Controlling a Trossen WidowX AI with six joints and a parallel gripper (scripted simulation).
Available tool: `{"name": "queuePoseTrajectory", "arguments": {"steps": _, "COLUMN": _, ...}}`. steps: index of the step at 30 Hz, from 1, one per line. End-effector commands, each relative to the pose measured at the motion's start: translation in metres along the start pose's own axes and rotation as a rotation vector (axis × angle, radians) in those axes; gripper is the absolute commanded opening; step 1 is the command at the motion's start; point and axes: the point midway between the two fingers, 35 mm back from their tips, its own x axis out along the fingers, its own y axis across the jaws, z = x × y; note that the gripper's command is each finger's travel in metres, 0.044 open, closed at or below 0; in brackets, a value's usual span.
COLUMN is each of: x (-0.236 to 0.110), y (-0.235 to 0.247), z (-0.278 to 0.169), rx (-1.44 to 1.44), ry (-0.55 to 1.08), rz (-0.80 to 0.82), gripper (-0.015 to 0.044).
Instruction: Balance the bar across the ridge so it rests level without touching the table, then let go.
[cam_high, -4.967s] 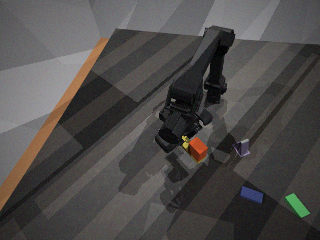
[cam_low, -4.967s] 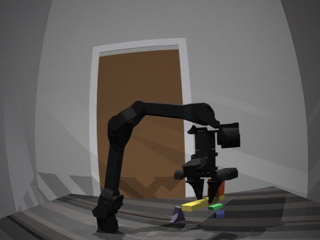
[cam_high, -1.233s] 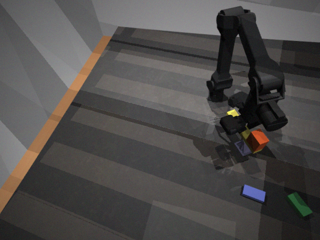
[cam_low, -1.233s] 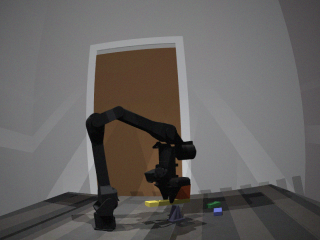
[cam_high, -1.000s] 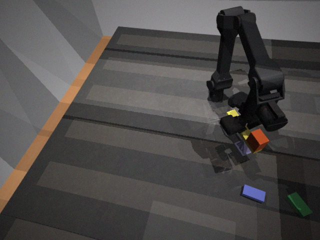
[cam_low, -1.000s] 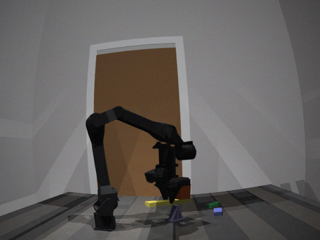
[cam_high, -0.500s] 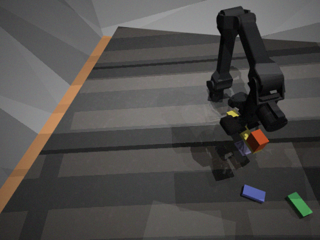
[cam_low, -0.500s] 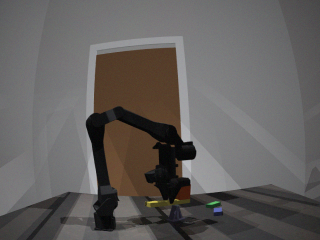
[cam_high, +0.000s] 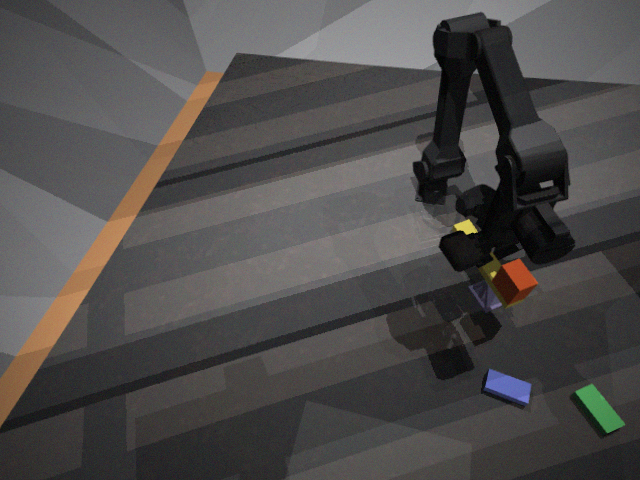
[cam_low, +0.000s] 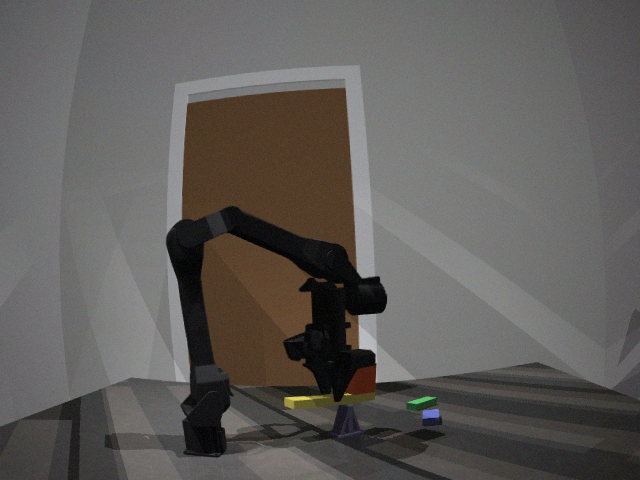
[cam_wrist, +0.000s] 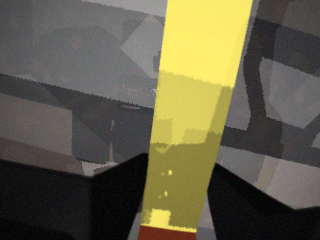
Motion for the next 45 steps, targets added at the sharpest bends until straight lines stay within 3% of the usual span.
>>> {"name": "queuePoseTrajectory", "arguments": {"steps": 1, "x": 0.0005, "y": -0.0001, "z": -0.0006, "rx": 0.002, "ry": 0.003, "rz": -0.001, "gripper": 0.0000}}
{"name": "queuePoseTrajectory", "arguments": {"steps": 45, "x": 0.0042, "y": -0.0002, "z": -0.0003, "rx": 0.002, "ry": 0.003, "rz": -0.001, "gripper": 0.0000}}
